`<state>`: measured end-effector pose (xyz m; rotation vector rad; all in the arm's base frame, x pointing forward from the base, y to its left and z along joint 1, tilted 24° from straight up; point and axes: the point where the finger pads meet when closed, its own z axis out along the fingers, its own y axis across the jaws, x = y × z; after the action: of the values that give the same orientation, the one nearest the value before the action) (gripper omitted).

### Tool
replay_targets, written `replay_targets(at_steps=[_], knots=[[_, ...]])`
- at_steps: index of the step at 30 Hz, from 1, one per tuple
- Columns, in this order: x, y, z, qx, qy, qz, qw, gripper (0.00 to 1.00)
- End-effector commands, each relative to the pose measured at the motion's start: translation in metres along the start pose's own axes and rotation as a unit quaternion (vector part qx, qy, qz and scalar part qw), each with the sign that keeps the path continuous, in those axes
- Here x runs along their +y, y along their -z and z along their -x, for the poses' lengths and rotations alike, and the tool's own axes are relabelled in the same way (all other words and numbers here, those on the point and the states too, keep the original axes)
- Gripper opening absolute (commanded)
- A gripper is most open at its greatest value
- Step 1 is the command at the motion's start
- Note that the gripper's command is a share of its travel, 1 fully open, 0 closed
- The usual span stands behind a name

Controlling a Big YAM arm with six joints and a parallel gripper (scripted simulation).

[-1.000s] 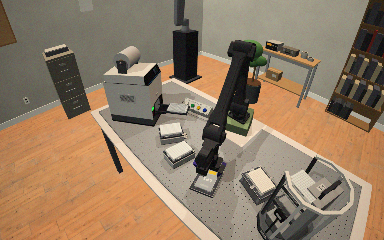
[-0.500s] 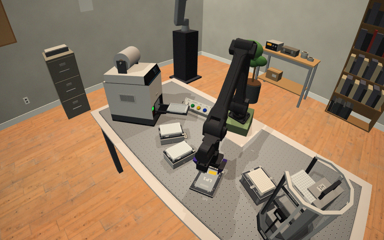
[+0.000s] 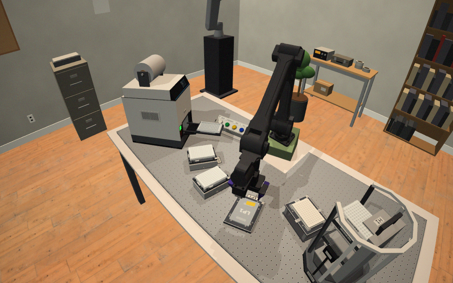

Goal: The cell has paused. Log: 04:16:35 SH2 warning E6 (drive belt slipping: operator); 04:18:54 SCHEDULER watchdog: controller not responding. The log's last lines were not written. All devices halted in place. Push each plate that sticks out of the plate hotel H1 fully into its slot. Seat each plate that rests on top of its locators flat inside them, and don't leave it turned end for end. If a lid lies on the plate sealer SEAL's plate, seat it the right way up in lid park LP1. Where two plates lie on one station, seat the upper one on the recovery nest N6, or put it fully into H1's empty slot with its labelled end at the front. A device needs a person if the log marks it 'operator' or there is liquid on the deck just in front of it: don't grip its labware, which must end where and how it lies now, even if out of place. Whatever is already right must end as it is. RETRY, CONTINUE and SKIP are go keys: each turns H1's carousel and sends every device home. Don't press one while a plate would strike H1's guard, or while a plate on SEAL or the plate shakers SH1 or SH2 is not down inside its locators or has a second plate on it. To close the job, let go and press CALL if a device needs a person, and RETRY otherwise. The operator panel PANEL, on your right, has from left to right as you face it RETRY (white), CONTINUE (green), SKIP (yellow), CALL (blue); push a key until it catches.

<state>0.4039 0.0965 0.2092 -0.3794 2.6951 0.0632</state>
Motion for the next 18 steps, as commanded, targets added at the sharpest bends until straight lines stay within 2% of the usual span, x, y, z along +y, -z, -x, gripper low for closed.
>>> replay_targets(at_steps=[1,5,7,9,10,12,18], knots=[[-0.005,0.036,0.025,-0.032,0.0,-0.003,0.999,1.0],[-0.005,0.041,0.024,-0.024,0.0,-0.003,1.0,1.0],[-0.005,0.053,0.024,-0.032,0.0,-0.003,0.999,1.0],[-0.005,0.053,0.024,-0.032,0.0,-0.003,0.999,1.0],[-0.005,0.043,0.023,-0.017,0.0,-0.002,1.0,1.0],[-0.005,0.061,0.024,-0.032,0.001,-0.003,0.999,1.0],[-0.006,0.078,0.023,-0.033,0.001,-0.004,0.999,1.0]])
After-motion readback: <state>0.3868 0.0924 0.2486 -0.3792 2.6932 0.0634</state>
